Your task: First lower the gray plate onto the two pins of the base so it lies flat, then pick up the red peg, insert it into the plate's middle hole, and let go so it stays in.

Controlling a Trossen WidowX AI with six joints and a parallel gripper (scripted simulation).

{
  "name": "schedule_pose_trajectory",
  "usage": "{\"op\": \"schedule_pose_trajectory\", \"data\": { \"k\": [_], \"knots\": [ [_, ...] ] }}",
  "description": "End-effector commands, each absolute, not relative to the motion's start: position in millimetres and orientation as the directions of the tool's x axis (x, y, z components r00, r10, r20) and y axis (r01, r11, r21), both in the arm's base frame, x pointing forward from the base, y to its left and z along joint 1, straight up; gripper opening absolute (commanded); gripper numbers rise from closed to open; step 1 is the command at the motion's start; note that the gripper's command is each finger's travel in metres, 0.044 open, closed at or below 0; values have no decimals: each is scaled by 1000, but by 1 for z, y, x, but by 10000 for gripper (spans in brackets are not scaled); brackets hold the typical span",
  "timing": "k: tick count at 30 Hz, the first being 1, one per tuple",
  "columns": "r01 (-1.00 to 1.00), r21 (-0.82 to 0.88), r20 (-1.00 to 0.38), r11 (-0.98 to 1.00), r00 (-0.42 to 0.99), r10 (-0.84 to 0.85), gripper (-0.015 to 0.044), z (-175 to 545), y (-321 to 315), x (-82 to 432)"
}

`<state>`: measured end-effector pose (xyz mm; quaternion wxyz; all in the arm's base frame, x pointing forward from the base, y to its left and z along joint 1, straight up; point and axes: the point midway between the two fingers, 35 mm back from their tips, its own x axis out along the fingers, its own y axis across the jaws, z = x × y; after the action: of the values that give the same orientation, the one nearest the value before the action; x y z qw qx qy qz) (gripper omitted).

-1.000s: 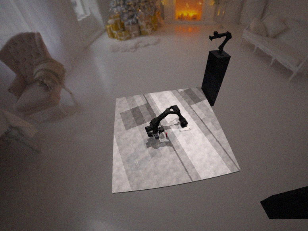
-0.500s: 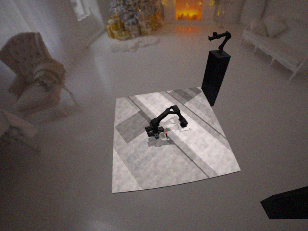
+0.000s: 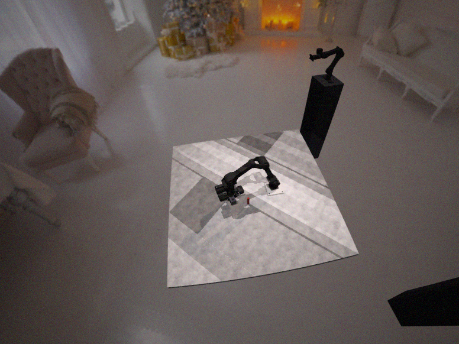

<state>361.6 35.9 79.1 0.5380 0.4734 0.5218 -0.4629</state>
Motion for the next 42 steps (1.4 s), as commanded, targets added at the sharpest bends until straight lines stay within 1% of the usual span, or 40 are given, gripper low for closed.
{"op": "schedule_pose_trajectory", "data": {
  "k": [1,27,31,42],
  "knots": [
    [992,30,-1000,124,31,0,0,95,36,362],
    [992,29,-1000,124,29,0,0,175,33,347],
    [992,29,-1000,121,30,0,0,174,32,348],
    [997,30,-1000,69,30,-3,0,157,0,351]
  ]
}}
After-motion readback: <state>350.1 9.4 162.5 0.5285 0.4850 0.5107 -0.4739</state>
